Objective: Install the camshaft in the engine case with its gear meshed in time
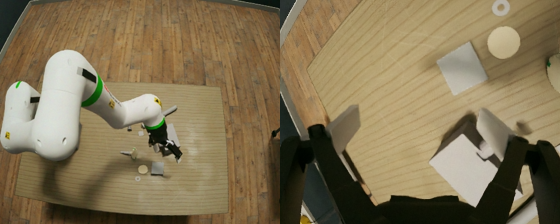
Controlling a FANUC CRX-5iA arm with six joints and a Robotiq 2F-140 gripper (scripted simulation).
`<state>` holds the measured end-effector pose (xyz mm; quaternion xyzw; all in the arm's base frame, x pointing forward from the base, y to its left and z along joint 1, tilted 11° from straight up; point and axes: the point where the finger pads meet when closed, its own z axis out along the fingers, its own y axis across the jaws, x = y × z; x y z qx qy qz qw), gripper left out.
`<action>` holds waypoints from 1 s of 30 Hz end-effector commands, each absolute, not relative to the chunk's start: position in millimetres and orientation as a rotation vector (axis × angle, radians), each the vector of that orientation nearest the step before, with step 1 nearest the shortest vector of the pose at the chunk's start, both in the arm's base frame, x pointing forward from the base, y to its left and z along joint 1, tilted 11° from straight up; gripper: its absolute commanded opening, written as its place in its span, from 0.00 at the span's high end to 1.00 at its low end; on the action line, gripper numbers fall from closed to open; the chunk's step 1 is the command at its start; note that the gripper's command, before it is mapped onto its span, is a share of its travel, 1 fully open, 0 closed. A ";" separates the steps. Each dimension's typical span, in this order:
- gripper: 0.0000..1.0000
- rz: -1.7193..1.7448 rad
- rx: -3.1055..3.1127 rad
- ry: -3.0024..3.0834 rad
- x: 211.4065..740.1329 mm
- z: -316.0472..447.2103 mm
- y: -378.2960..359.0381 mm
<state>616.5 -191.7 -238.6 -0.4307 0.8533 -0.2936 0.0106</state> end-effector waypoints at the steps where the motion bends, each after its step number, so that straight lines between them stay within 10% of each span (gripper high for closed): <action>1: 0.00 -0.917 -1.343 2.661 617.3 -237.8 -191.6; 20: 0.00 -0.908 -1.324 2.672 615.1 -238.2 -191.8; 30: 0.00 -0.572 -0.475 2.976 514.8 -251.9 -183.6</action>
